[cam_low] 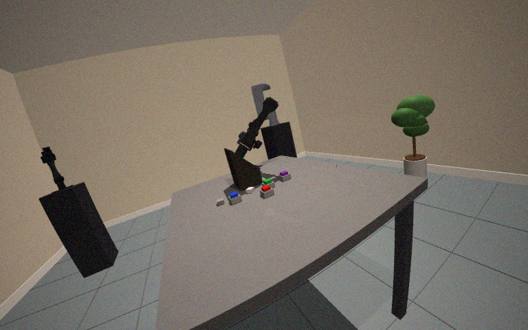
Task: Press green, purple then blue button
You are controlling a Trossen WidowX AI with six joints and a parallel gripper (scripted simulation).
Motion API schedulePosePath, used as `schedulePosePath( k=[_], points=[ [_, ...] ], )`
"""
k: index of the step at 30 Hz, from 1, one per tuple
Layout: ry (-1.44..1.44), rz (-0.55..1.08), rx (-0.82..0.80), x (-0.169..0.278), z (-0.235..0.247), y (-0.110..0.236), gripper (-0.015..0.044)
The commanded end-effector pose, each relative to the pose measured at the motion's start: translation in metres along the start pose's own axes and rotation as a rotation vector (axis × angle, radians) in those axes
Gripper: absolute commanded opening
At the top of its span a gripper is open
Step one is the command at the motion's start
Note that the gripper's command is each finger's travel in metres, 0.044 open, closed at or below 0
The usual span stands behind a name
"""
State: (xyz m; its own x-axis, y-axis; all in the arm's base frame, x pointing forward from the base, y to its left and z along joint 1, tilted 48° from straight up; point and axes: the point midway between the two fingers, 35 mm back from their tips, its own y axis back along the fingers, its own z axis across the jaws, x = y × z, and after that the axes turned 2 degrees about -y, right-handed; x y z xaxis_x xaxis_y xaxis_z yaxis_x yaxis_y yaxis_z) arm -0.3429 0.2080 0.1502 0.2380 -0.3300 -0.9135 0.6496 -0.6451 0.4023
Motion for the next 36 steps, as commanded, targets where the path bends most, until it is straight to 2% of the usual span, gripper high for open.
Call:
schedulePosePath(
  k=[1, 5, 10, 16, 22, 29, 36],
  points=[
    [0.0, -0.004, -0.002, -0.002, 0.0, 0.0, 0.04],
    [-0.003, -0.092, -0.034, -0.038, -0.005, 0.003, 0.04],
    [0.021, -0.117, 0.122, -0.06, -0.092, 0.001, 0.04],
    [0.058, -0.133, 0.316, -0.078, -0.196, 0.023, 0.04],
    [0.101, -0.128, 0.511, -0.083, -0.29, 0.069, 0.04],
    [0.154, -0.092, 0.742, -0.077, -0.381, 0.15, 0.04],
    [-0.018, -0.026, 0.801, -0.046, -0.413, 0.208, 0.04]
  ],
)
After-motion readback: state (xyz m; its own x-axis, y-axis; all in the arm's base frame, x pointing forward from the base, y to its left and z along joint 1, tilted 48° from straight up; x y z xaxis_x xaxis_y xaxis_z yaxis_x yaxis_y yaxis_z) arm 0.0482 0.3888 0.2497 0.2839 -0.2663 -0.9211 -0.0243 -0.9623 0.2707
